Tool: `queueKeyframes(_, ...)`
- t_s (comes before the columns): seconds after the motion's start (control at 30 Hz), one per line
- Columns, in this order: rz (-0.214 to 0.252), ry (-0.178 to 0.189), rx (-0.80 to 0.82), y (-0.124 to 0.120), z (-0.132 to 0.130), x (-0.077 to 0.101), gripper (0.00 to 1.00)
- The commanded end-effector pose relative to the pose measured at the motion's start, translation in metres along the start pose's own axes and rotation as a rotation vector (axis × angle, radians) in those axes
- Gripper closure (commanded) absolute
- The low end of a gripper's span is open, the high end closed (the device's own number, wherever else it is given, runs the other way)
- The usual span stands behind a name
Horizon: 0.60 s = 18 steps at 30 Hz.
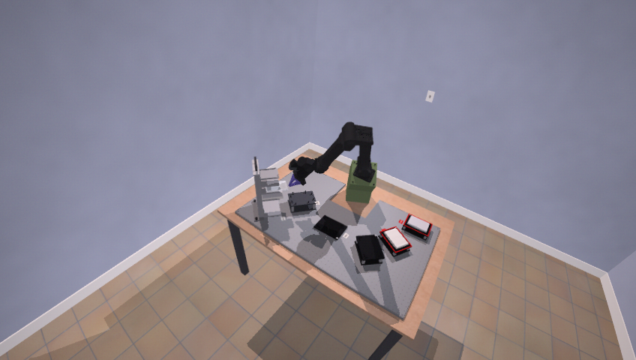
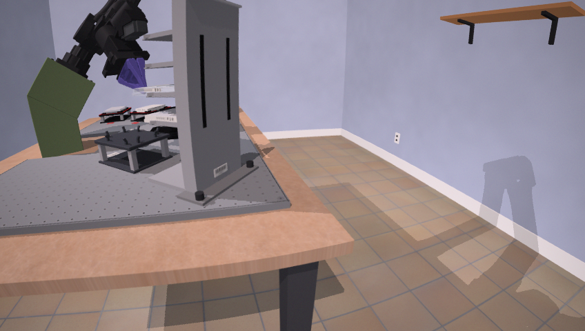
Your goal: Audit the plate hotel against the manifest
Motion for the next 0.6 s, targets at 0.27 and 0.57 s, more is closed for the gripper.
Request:
queueKeyframes(0.27, -0.024, 0.004, 0.012, 0.0178, -0.0015, -0.0123, 1.0)
queueKeyframes(0.57, -0.016, 0.005, 0.008, 0.02, -0.0008, -0.0173, 1.0)
Point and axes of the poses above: the point where the finger pads meet when closed, its own x axis back along the fingers, its own z axis across the jaws, y = z × x, the point moved 1 cm from there along x, back along the fingers, and after that the axes turned 8 degrees about x, right-handed, at the moved point
